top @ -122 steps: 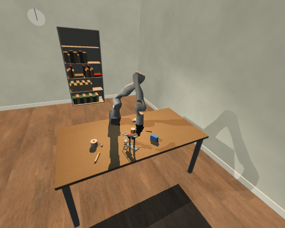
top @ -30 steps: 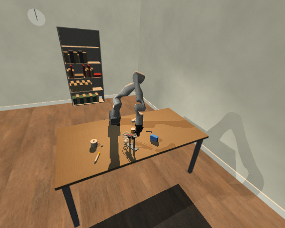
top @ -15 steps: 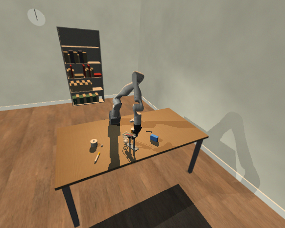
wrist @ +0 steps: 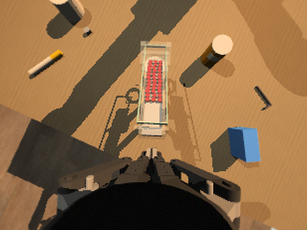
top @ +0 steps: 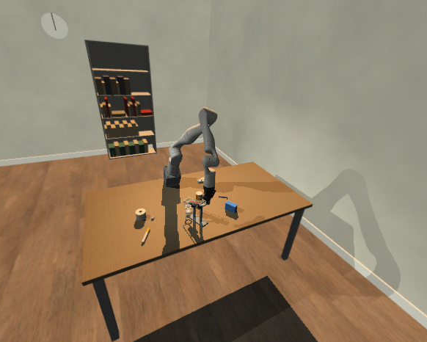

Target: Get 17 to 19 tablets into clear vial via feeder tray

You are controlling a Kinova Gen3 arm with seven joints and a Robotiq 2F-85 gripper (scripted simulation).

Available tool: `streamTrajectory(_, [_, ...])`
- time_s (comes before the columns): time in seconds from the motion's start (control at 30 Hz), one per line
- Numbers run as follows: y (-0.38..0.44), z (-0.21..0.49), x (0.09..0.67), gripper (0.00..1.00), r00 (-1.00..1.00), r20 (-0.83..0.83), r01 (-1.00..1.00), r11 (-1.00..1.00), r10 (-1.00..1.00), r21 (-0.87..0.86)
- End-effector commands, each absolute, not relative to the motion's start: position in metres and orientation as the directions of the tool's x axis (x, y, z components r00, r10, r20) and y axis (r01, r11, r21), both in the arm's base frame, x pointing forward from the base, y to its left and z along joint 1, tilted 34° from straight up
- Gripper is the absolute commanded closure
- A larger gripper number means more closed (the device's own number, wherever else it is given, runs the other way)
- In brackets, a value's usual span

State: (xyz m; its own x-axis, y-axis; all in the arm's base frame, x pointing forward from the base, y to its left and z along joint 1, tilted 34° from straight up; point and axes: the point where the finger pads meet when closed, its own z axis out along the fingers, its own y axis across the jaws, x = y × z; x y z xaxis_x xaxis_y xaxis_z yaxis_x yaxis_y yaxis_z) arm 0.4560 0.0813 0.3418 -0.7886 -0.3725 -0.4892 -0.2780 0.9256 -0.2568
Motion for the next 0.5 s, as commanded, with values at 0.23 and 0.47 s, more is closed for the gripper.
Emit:
streamTrajectory(0.23, [0.078,0.338,0.454,1.0,-0.789,-0.49,-0.276,0.926,-0.371,-0.258])
streamTrajectory(0.47, [0.068,0.316,0.44,1.0,-0.789,-0.49,-0.276,0.926,-0.371,-0.258])
